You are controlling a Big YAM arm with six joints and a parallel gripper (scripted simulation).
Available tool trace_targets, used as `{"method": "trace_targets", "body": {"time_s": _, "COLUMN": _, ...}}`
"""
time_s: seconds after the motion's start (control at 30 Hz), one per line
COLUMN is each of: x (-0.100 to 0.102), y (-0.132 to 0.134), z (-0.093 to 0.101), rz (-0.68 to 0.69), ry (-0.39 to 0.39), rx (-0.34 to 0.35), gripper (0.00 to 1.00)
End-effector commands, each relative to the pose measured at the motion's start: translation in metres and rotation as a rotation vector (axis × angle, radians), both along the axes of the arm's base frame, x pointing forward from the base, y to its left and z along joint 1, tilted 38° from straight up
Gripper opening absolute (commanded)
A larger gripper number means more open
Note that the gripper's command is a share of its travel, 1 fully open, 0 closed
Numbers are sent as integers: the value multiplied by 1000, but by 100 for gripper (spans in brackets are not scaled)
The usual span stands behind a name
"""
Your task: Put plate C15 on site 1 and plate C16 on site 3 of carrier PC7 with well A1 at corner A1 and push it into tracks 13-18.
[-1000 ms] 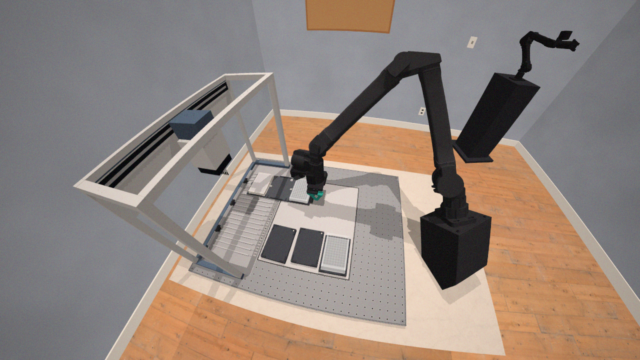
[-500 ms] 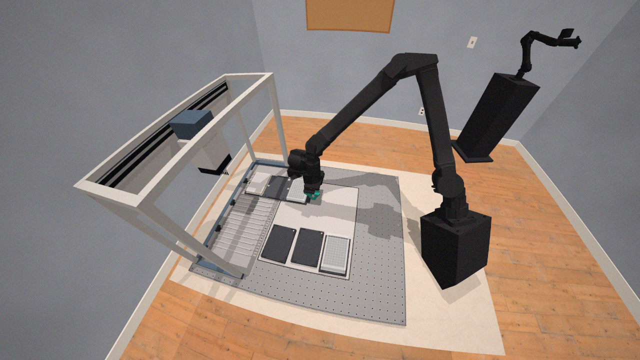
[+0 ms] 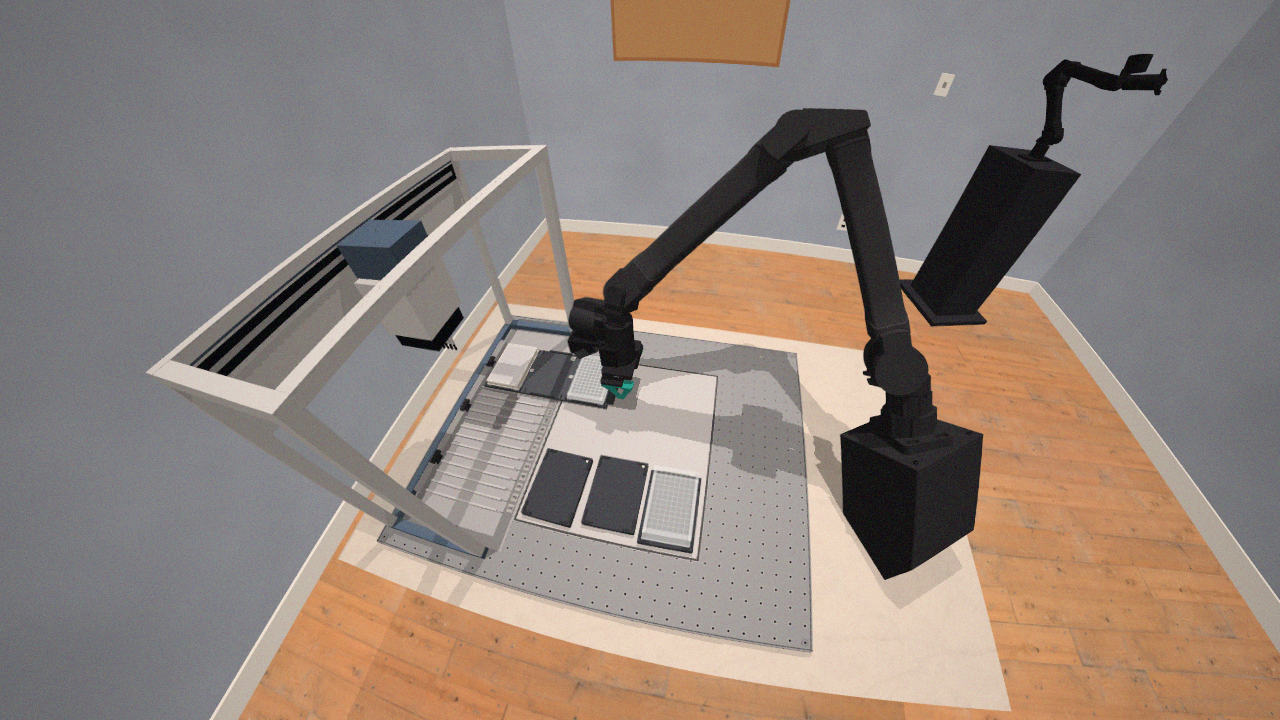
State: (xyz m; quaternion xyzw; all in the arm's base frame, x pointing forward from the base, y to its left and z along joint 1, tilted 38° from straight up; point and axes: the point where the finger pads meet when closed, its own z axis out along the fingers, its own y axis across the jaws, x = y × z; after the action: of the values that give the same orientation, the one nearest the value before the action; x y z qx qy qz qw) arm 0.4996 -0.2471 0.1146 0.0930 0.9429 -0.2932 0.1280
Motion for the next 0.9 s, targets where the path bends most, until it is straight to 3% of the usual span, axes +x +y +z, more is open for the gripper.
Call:
{"method": "trace_targets", "body": {"time_s": 0.0, "x": 32, "y": 9, "z": 20, "rz": 21, "ry": -59, "rx": -11, "gripper": 80}}
{"method": "trace_targets", "body": {"time_s": 0.63, "x": 51, "y": 8, "z": 27, "rz": 33, "ry": -65, "rx": -15, "gripper": 80}}
{"method": "trace_targets", "body": {"time_s": 0.67, "x": 7, "y": -5, "z": 22, "rz": 12, "ry": -56, "rx": -19, "gripper": 80}}
{"method": "trace_targets", "body": {"time_s": 0.87, "x": -1, "y": -2, "z": 18, "rz": 16, "ry": -56, "rx": -20, "gripper": 80}}
